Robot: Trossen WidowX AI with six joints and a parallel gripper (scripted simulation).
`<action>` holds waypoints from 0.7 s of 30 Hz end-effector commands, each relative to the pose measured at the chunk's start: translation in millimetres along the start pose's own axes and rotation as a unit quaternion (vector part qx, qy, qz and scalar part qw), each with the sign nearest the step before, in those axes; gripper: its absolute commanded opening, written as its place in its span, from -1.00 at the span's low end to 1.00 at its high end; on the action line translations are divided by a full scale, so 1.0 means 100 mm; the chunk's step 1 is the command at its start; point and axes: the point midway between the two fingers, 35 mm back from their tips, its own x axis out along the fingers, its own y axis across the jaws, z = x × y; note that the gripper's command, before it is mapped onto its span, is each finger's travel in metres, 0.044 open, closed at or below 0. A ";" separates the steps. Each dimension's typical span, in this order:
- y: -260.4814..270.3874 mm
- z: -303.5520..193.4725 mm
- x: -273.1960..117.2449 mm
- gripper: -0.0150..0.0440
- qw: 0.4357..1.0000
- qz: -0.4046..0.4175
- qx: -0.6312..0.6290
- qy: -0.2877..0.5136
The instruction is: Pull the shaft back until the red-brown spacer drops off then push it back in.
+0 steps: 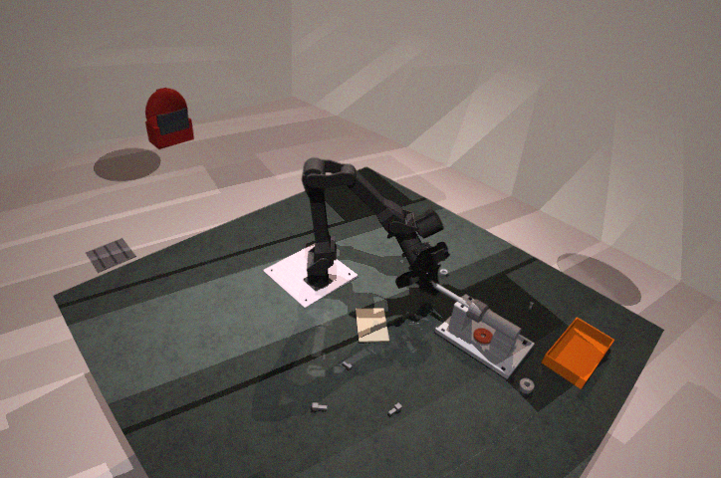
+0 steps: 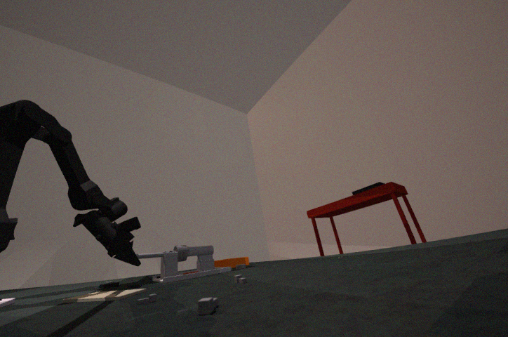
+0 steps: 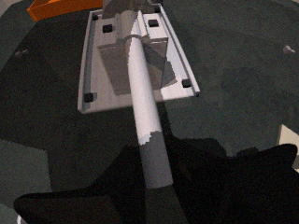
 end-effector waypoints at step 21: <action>0.00 0.05 0.03 -0.49 1.000 -0.001 0.002 -0.001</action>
